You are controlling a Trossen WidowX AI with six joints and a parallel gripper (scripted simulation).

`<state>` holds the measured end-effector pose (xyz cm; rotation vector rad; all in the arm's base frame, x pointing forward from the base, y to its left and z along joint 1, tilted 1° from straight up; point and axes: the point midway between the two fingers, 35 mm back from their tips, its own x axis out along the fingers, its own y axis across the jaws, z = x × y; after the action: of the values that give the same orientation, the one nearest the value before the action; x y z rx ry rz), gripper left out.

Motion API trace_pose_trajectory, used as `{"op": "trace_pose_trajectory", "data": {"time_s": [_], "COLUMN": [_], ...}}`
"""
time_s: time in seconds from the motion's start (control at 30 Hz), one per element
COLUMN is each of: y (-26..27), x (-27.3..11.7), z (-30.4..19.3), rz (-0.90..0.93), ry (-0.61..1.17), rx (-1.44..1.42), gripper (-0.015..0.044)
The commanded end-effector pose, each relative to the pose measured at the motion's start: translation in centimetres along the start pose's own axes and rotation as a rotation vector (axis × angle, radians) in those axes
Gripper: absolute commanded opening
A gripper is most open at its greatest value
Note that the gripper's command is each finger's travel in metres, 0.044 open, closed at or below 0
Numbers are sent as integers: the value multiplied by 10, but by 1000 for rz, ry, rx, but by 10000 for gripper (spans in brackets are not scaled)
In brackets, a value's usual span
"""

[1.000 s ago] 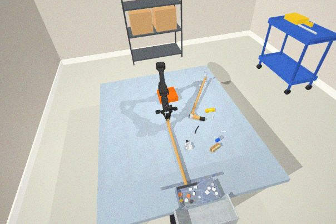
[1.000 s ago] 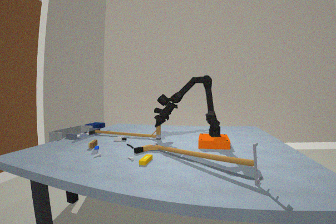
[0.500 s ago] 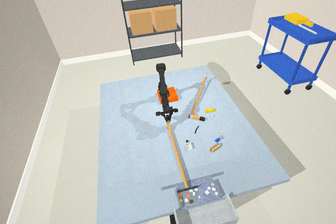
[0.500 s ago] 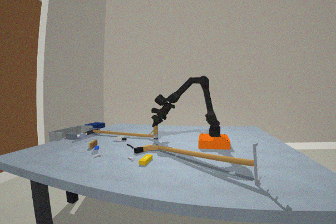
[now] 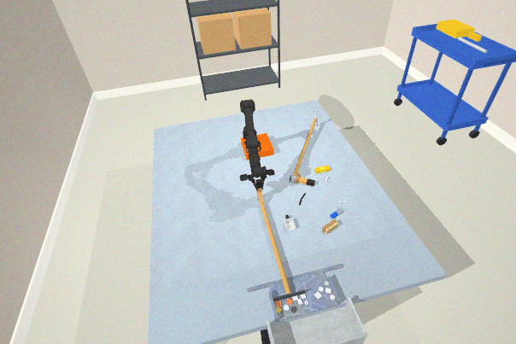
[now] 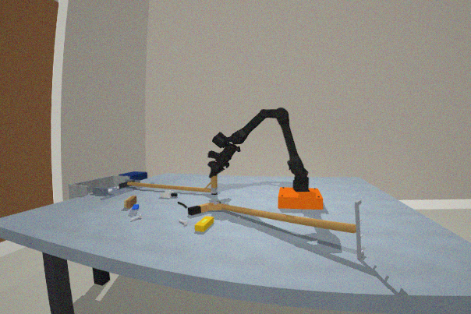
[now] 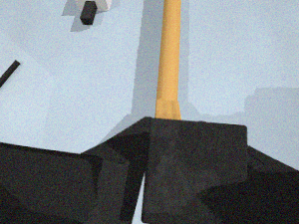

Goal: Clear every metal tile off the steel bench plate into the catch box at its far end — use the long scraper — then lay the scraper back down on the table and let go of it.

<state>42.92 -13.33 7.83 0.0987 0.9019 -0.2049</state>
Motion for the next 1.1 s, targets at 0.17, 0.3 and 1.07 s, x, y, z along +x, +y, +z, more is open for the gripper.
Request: {"op": "trace_pose_trajectory", "data": {"time_s": [0.17,0.3,1.07], "y": [-1,-1,1], "x": [6,10,31], "z": [19,24,52], "rz": [-4,-4,-4], "ry": [-17,-17,-20], "rx": [4,4,4], "gripper": [0,0,0]}}
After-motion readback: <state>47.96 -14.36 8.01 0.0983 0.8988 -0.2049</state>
